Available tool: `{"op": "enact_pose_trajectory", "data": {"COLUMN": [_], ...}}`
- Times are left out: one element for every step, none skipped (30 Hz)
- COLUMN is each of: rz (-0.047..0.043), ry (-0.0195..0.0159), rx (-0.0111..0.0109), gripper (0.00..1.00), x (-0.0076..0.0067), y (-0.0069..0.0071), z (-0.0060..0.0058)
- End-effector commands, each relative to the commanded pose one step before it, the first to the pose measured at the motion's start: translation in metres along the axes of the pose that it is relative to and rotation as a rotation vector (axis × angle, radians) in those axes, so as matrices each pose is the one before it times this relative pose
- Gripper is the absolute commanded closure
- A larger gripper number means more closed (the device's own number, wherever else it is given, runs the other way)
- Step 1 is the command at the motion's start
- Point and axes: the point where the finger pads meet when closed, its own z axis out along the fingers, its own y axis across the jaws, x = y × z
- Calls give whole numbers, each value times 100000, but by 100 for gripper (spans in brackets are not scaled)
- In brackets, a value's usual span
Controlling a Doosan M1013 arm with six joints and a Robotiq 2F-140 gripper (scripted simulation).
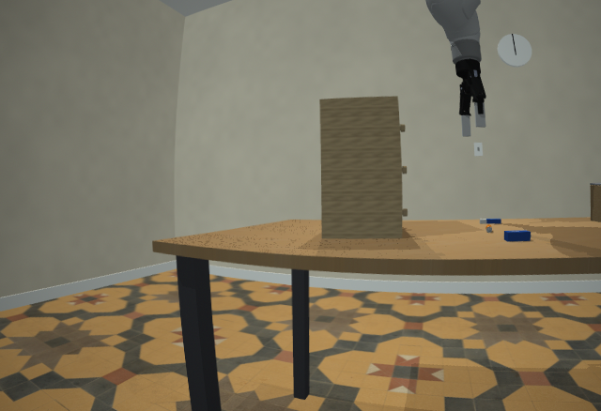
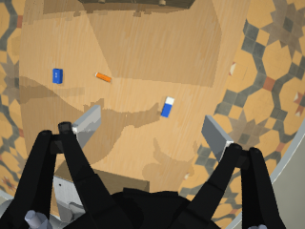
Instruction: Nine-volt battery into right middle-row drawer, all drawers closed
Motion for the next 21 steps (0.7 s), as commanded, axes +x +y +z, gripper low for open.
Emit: {"op": "enact_pose_trajectory", "data": {"rz": [-16, 3, -13, -2, 12, -9, -7, 20, -23, 12, 0, 0, -15, 13, -20, 23, -27, 10, -13, 5, -12], "ry": [2072, 1044, 1186, 1330, 1476, 1631, 1782, 1927, 2098, 2238, 0, 0, 2412, 2552, 2743, 2854, 2765, 2731, 2558, 2475, 2326], "rx": [36, -5, 21, 4, -20, 15, 11, -37, 44, -25, 0, 0, 31, -30, 43, -55, 65, -27, 32, -16, 32], "gripper": [0, 0, 0, 0, 0, 0, 0, 0, 0, 0, 0, 0, 0, 0, 0, 0, 0, 0, 0, 0, 0], "x": [165, 83, 95, 104, 112, 125, 133, 137, 152, 152, 0, 0, 163, 162, 174, 164, 162, 143, 133, 117, 109], "y": [2, 1, -5, -1, 5, -4, -3, 10, -11, 7, 0, 0, -8, 8, -11, 15, -18, 8, -9, 5, -9], "z": [163, 88, 107, 117, 125, 149, 164, 169, 204, 207, 0, 0, 236, 245, 278, 281, 291, 281, 273, 262, 253]}}
